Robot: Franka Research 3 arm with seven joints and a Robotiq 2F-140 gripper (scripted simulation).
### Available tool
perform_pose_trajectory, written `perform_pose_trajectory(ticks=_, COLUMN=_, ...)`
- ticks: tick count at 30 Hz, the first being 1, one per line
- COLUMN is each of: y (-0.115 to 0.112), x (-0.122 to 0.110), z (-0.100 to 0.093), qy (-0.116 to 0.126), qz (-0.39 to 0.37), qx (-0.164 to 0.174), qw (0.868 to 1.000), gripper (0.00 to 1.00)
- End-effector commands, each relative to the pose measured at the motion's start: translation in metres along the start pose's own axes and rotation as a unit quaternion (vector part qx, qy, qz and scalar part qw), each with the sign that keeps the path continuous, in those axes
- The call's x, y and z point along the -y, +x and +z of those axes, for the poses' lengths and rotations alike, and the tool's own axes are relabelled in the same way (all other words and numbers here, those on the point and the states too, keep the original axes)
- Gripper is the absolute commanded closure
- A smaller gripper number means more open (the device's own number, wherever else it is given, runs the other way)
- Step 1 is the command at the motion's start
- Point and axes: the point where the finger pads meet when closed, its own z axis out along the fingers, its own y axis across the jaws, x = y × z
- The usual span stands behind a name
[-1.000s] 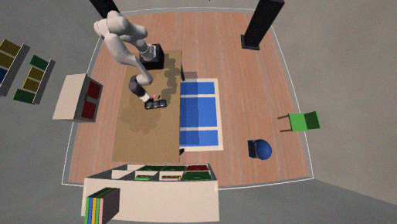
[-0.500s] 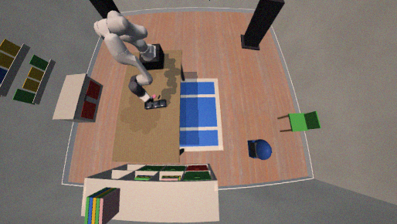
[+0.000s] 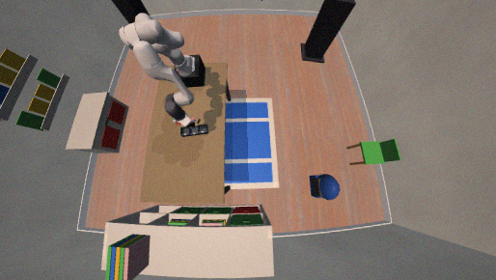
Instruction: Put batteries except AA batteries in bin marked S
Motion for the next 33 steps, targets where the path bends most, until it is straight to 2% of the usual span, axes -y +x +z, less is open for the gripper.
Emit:
perform_pose_trajectory(ticks=1, y=-0.003, x=0.007, z=0.001, qy=-0.002, qz=0.014, qx=0.002, qw=1.000, gripper=0.95)
perform_pose_trajectory(ticks=11, y=-0.010, x=0.056, z=0.001, qy=-0.002, qz=0.014, qx=0.002, qw=1.000, gripper=0.95)
perform_pose_trajectory(ticks=20, y=-0.010, x=0.056, z=0.001, qy=-0.002, qz=0.014, qx=0.002, qw=1.000, gripper=0.95)
perform_pose_trajectory(ticks=33, y=-0.010, x=0.056, z=0.036, qy=-0.002, qz=0.014, qx=0.002, qw=1.000, gripper=0.95)
